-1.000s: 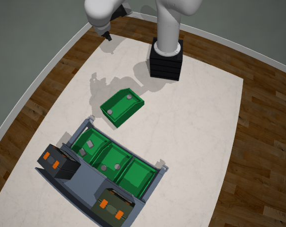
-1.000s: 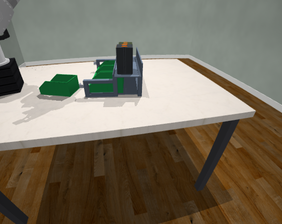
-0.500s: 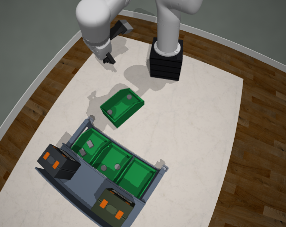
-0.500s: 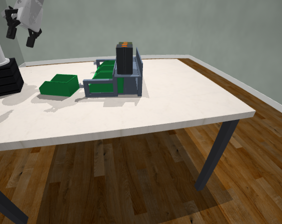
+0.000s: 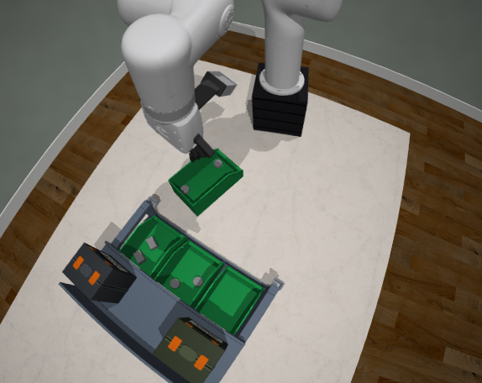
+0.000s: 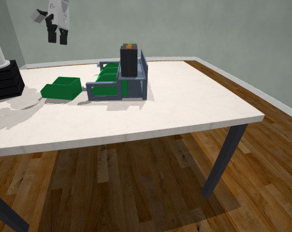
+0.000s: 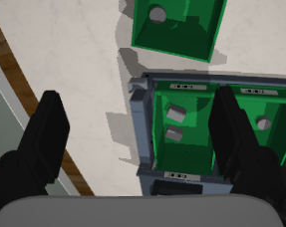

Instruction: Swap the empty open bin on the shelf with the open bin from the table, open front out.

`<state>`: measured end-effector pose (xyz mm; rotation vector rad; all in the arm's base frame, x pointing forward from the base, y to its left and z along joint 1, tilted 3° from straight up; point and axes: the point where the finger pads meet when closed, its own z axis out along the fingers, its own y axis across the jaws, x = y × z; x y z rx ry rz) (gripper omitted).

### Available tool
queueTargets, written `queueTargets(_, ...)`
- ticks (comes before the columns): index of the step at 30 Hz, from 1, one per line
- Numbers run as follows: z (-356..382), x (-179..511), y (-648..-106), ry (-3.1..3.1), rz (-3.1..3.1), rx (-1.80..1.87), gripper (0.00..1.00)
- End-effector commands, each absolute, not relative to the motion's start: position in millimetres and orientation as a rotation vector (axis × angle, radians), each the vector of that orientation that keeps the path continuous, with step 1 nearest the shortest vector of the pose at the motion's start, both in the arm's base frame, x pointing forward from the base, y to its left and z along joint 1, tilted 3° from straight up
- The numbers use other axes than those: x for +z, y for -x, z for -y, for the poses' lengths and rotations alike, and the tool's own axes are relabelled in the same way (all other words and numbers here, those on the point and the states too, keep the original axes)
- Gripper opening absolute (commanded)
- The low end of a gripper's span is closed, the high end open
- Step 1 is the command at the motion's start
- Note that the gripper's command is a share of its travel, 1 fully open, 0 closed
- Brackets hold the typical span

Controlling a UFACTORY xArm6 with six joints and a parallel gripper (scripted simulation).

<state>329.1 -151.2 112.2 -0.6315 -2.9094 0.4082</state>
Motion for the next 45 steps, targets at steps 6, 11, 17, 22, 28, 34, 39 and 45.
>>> queueTargets(6,96,102,-404,0.556,3.047,0.209,1.0)
queueTargets(11,81,100,-420,0.539,3.077,0.162,1.0)
queueTargets(17,65,98,-437,0.521,3.109,0.109,1.0)
queueTargets(22,61,98,-441,0.517,3.116,0.097,1.0)
queueTargets(28,61,98,-441,0.517,3.116,0.097,1.0)
queueTargets(34,61,98,-441,0.517,3.116,0.097,1.0)
queueTargets(39,61,98,-441,0.517,3.116,0.097,1.0)
queueTargets(45,61,98,-441,0.517,3.116,0.097,1.0)
